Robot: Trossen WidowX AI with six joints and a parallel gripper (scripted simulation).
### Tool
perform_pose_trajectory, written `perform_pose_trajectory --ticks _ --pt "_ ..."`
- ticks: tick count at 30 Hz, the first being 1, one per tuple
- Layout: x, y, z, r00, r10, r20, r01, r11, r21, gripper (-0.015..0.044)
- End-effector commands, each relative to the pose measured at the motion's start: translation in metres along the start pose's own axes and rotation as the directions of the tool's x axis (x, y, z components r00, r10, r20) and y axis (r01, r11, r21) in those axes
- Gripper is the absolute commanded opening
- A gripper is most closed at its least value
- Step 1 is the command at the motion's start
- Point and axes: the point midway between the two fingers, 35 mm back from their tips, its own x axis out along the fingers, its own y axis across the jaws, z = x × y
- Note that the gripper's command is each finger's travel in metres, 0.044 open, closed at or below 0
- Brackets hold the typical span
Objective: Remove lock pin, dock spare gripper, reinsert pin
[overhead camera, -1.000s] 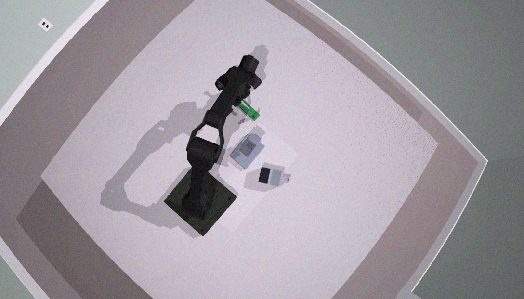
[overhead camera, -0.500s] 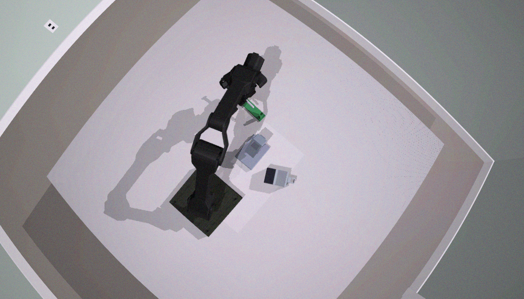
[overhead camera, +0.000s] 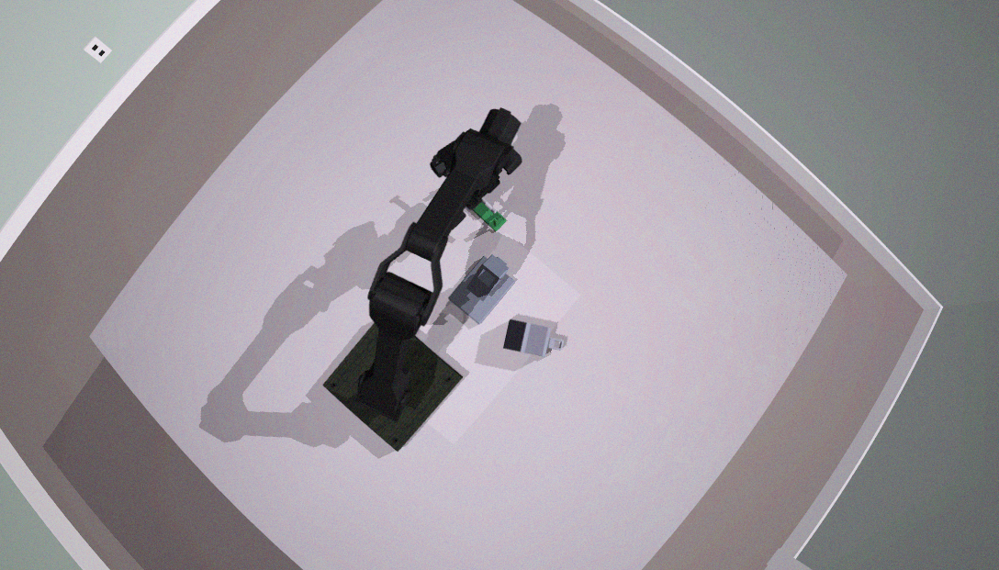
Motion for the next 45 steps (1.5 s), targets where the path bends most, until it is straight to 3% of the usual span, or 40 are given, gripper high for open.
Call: perform_pose_trajectory --ticks 1,10,45 --pt "-0.004 0.001 -0.011 1.0 0.004 -0.001 -0.004 1.0 -0.006 0.0" --pt "-0.012 0.0 -0.03 1.0 0.004 -0.003 -0.004 1.0 -0.009 0.0" --pt "0.029 0.0 -0.035 1.0 -0.008 0.0 0.008 1.0 -0.01 0.0"
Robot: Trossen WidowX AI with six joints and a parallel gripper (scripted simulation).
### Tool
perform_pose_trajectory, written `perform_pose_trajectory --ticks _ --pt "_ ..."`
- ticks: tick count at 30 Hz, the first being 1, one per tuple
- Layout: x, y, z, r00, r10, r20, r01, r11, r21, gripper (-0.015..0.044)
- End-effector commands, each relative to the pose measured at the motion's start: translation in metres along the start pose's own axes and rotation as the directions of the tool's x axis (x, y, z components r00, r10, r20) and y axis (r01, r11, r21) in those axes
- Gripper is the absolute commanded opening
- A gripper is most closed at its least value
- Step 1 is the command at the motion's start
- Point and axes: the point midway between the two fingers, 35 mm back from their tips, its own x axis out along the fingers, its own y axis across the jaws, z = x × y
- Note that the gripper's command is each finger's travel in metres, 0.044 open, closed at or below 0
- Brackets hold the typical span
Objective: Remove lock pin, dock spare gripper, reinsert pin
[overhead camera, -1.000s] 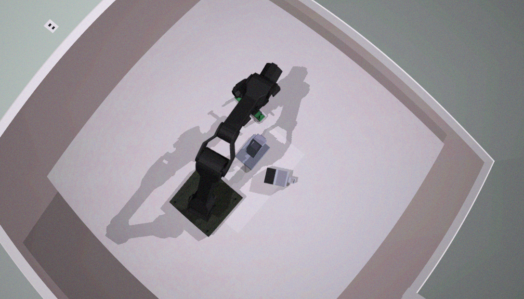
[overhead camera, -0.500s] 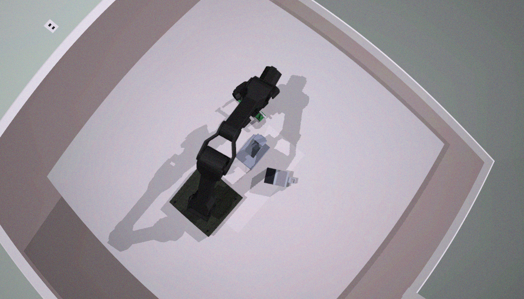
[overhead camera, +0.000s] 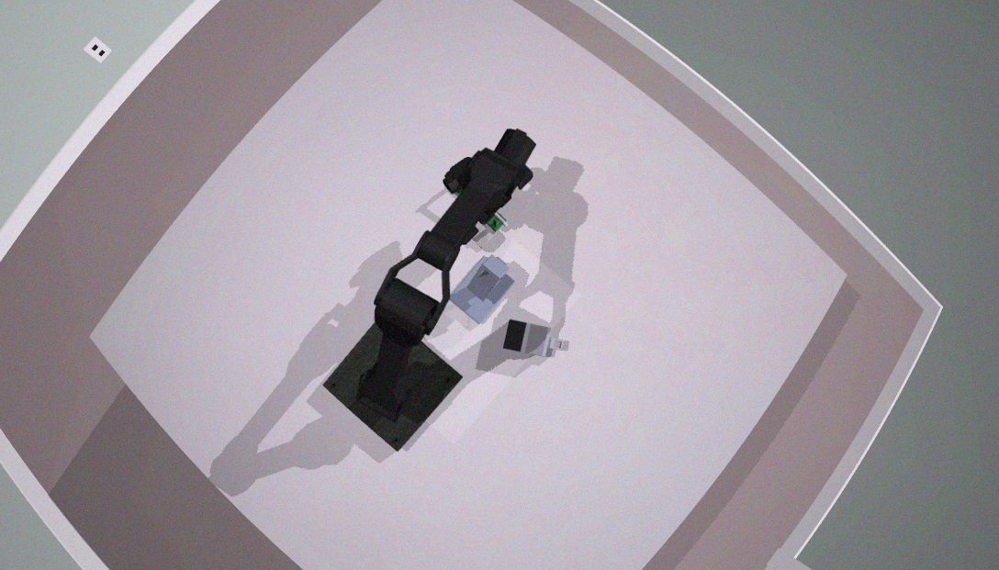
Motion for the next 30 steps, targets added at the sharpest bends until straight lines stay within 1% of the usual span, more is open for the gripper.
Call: perform_pose_trajectory --ticks 1,30 --pt "0.0064 0.0008 -0.0012 1.0 0.007 -0.002 -0.007 1.0 -0.005 0.0" --pt "0.0083 0.0015 -0.0015 1.0 0.0 0.0 0.0 1.0 -0.007 0.0"
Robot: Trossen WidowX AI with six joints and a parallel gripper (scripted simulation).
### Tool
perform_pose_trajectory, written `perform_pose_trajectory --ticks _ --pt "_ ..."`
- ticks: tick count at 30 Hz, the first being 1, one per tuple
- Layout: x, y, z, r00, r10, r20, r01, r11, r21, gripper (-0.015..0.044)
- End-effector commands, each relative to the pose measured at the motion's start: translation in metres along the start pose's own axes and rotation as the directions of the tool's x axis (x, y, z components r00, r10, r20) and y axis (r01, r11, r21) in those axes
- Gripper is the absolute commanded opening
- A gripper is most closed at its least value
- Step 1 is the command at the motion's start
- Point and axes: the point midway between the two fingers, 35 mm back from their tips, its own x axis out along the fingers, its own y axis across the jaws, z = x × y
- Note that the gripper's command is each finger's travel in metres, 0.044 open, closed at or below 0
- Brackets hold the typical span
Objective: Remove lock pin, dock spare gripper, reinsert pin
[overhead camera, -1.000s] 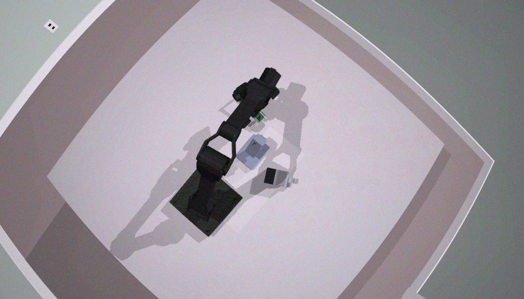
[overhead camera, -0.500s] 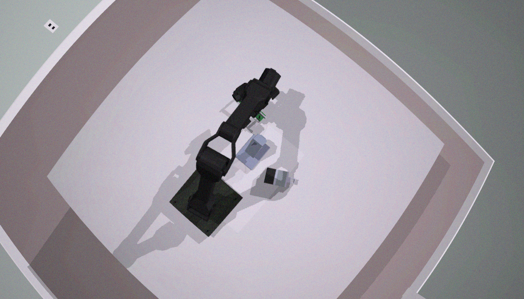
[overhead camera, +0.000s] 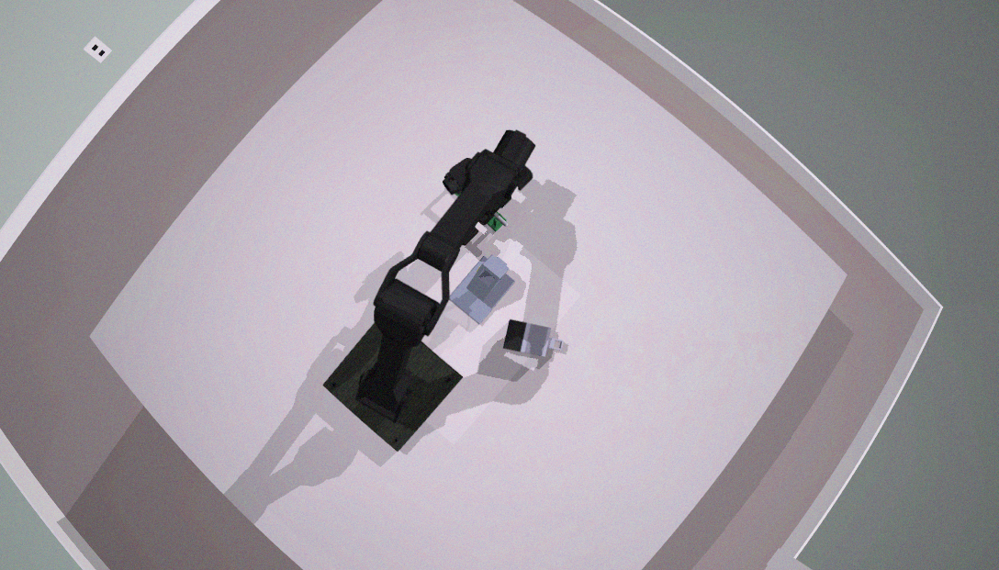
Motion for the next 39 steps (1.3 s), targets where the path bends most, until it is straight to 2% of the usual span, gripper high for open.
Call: perform_pose_trajectory --ticks 1,35,39 --pt "0.0058 0.0015 -0.0013 1.0 0.011 -0.003 -0.011 1.0 -0.006 0.0" --pt "0.0013 0.0 -0.0001 1.0 0.002 0.0 -0.002 1.0 -0.001 0.0" --pt "0.0013 0.0 -0.0001 1.0 0.002 0.0 -0.002 1.0 -0.001 0.0105"
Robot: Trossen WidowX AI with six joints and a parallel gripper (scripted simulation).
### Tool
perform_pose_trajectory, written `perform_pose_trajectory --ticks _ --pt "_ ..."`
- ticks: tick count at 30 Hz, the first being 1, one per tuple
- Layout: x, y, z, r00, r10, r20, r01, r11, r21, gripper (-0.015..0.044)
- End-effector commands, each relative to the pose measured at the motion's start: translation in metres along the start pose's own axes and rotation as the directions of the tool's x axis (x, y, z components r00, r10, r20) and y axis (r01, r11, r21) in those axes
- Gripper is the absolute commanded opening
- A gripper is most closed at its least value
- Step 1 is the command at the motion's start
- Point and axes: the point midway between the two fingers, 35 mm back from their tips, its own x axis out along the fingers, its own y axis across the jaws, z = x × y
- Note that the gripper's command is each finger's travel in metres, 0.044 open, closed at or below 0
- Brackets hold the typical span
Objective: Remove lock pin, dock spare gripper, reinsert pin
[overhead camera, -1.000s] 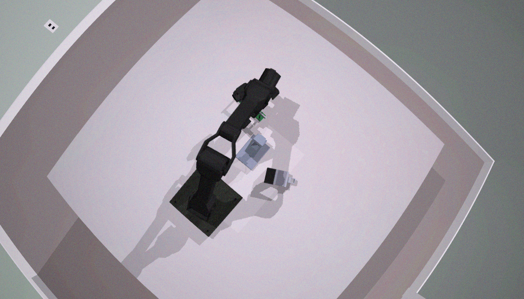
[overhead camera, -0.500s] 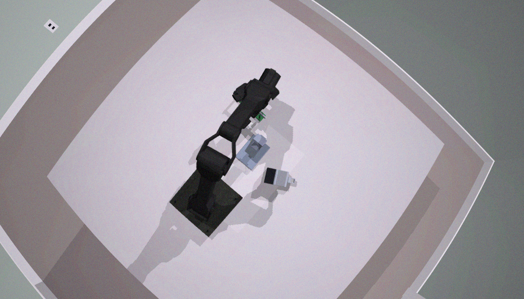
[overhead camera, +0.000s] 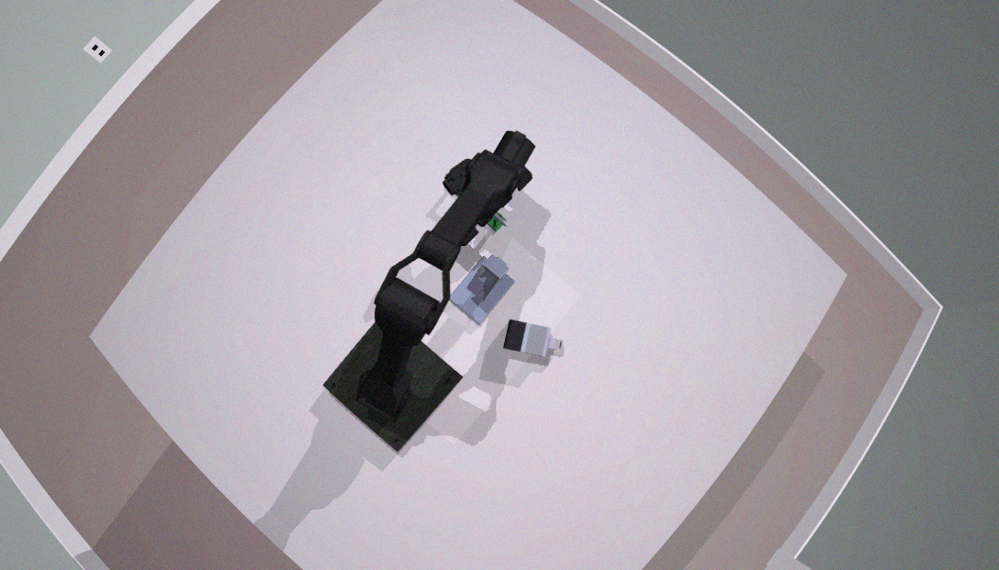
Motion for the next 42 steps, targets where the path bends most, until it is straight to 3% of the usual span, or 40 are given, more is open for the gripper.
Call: perform_pose_trajectory --ticks 1,13,42 --pt "0.0 0.0 0.0 1.0 -0.001 0.0 0.001 1.0 0.0 0.0131" --pt "-0.015 0.001 0.002 1.0 0.006 -0.001 -0.006 1.0 0.001 0.044" --pt "-0.087 0.001 0.009 1.0 0.013 -0.003 -0.013 1.0 -0.001 0.044"
